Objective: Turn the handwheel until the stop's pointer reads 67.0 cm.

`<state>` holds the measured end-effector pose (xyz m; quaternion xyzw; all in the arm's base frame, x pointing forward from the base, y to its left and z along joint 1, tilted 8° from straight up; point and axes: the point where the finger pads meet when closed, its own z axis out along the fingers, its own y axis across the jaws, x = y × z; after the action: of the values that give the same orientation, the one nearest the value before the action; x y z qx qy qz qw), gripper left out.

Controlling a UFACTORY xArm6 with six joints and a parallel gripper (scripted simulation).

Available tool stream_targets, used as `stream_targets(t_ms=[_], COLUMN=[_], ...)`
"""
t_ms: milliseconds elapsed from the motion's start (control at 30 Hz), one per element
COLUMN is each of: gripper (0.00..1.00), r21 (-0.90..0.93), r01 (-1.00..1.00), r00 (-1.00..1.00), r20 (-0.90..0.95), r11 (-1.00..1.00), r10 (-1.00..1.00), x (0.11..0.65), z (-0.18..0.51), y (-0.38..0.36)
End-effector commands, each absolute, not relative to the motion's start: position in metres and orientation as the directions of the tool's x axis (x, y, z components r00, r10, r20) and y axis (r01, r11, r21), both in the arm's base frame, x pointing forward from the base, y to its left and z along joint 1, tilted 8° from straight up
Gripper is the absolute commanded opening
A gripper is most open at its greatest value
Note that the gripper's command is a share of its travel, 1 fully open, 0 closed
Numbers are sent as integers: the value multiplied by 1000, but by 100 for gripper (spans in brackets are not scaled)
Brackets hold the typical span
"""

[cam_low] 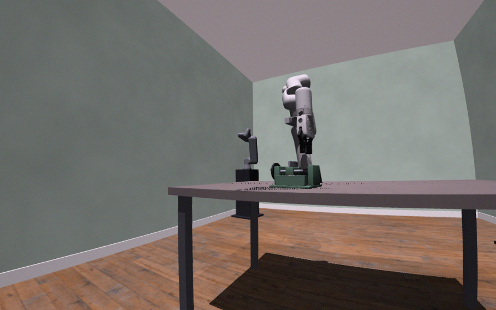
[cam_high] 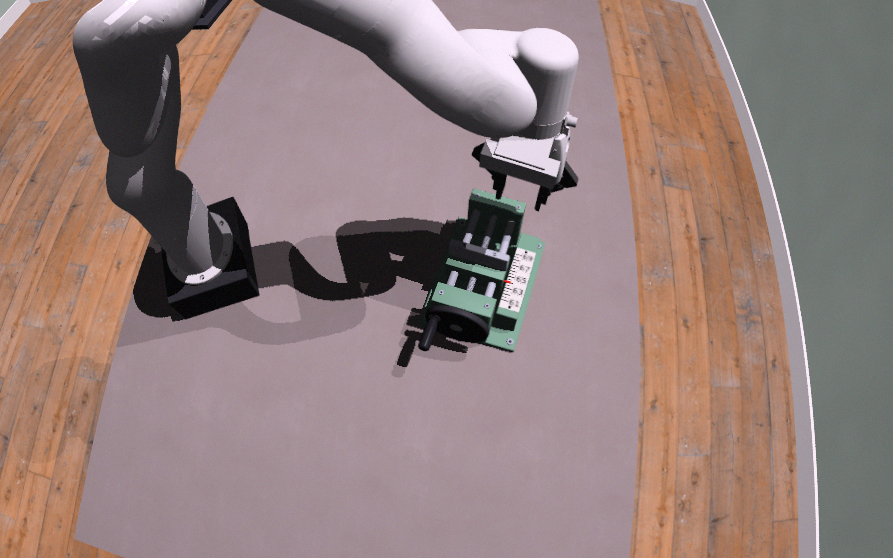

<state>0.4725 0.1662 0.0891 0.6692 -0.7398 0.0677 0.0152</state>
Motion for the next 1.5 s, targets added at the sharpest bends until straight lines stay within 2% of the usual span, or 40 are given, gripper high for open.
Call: stream_targets(t_ms=[0,1100,1267,1467], gripper=[57,57,57,57], r21=[-84,-84,-84,-84], r01=[-992,-992,-992,-992], r00=[-104,-104,-104,-104], r20=[111,111,111,111], r11=[95,95,95,95], r10=[-988,-988,-988,-988], x=[474,472,459,424], z=[91,91,94,102], y=[167,163,131,46])
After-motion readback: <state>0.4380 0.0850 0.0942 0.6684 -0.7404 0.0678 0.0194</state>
